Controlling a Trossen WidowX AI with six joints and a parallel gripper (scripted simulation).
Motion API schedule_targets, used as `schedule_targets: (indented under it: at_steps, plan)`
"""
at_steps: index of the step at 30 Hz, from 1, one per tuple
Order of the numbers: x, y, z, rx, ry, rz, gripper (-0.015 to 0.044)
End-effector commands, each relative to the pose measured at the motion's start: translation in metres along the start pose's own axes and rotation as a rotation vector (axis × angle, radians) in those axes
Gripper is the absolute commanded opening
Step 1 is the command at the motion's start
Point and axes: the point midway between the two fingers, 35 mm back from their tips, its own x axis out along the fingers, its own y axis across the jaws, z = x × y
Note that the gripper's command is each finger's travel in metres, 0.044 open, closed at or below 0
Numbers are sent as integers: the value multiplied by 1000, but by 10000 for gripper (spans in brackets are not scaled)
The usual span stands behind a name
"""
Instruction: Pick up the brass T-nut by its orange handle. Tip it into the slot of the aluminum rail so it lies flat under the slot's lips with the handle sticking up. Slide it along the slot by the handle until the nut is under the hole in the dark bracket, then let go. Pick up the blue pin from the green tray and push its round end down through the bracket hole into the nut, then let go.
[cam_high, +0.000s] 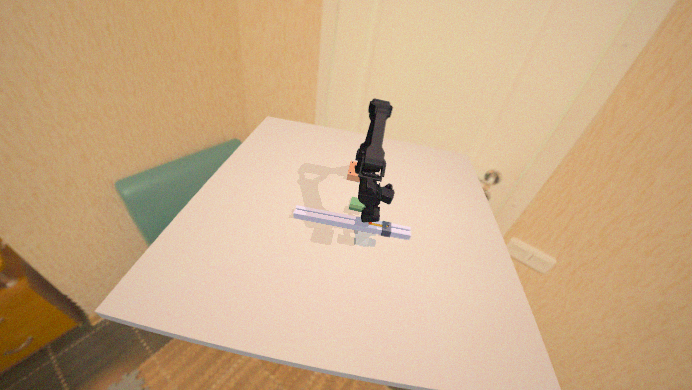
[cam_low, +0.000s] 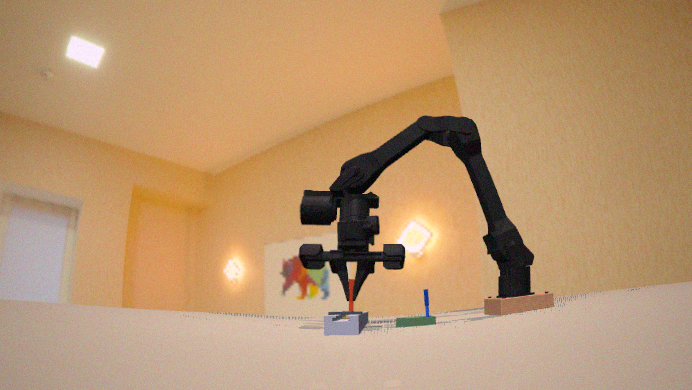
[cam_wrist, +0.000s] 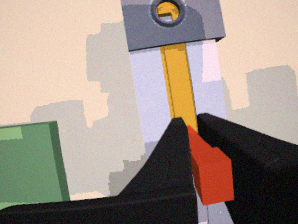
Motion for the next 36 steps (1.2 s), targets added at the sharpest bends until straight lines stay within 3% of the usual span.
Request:
schedule_targets:
  at_steps: [1,19,30,35,36]
  plan:
    - [1,0,3,0,-4,-2,-150]
    - [1,0,3,-2,0,0,-150]
    - [1,0,3,-2,0,0,139]
    - [1,0,3,-2,0,0,145]
    - [0,0,3,7,6,2,171]
